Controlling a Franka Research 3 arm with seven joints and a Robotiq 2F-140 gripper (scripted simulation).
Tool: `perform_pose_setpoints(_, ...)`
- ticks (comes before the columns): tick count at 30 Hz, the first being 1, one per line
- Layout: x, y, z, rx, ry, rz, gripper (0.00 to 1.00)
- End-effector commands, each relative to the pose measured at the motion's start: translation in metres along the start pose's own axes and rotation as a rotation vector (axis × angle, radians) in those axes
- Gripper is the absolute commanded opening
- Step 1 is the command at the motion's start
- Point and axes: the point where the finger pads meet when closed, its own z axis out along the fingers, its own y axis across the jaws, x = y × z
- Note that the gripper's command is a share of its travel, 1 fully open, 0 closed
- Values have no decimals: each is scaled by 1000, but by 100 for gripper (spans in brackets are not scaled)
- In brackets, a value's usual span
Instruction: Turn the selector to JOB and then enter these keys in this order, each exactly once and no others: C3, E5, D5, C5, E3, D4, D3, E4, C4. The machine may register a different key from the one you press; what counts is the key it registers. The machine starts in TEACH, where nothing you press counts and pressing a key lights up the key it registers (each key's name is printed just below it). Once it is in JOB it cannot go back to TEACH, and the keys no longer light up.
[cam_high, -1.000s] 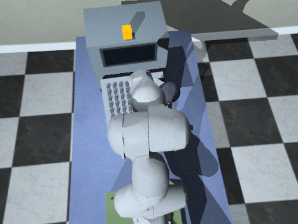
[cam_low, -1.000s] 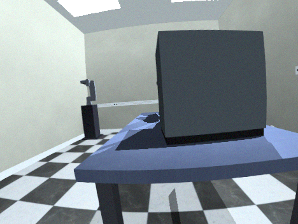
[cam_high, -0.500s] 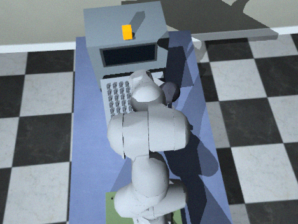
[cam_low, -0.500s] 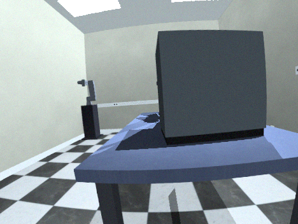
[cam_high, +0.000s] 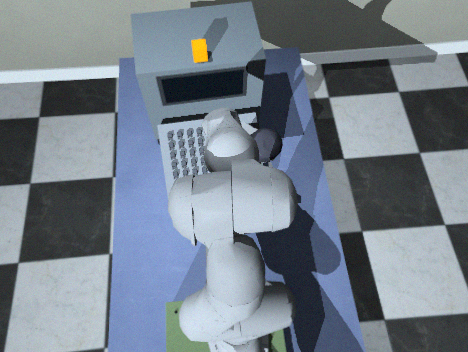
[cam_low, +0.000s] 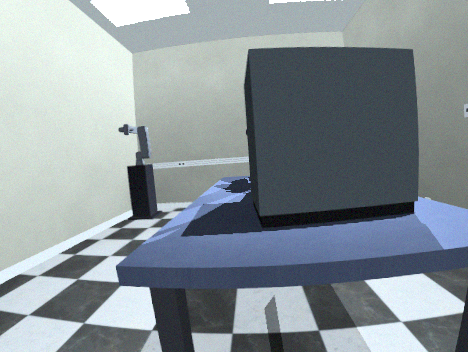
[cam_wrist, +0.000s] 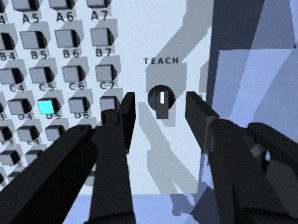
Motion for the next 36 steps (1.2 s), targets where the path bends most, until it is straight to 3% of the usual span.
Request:
perform_pose_setpoints(1,1,1,3,-4,5,-14,40)
perform_pose_setpoints(36,1,2,13,-4,5,-14,40)
